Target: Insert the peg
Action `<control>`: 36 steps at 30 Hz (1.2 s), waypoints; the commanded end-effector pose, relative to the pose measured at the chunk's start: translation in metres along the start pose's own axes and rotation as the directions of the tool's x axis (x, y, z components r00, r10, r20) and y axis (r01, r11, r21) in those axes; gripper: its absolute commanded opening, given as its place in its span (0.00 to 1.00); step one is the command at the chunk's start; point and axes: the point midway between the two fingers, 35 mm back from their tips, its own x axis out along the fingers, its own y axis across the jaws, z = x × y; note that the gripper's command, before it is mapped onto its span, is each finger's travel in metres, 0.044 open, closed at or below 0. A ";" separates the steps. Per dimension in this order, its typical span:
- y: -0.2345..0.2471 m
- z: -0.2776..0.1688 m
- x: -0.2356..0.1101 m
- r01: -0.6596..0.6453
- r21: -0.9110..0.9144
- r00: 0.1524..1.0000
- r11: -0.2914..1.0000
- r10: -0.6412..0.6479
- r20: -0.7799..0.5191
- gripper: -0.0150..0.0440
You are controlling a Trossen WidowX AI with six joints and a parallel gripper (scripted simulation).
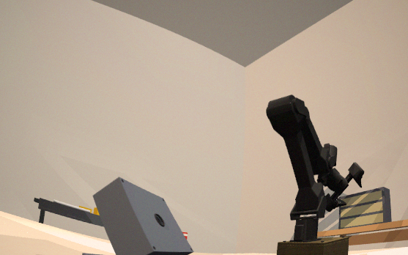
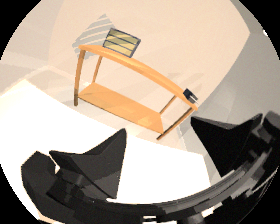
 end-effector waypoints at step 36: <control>0.116 0.074 -0.037 -0.430 -0.136 0.889 0.893 0.445 0.108 1.00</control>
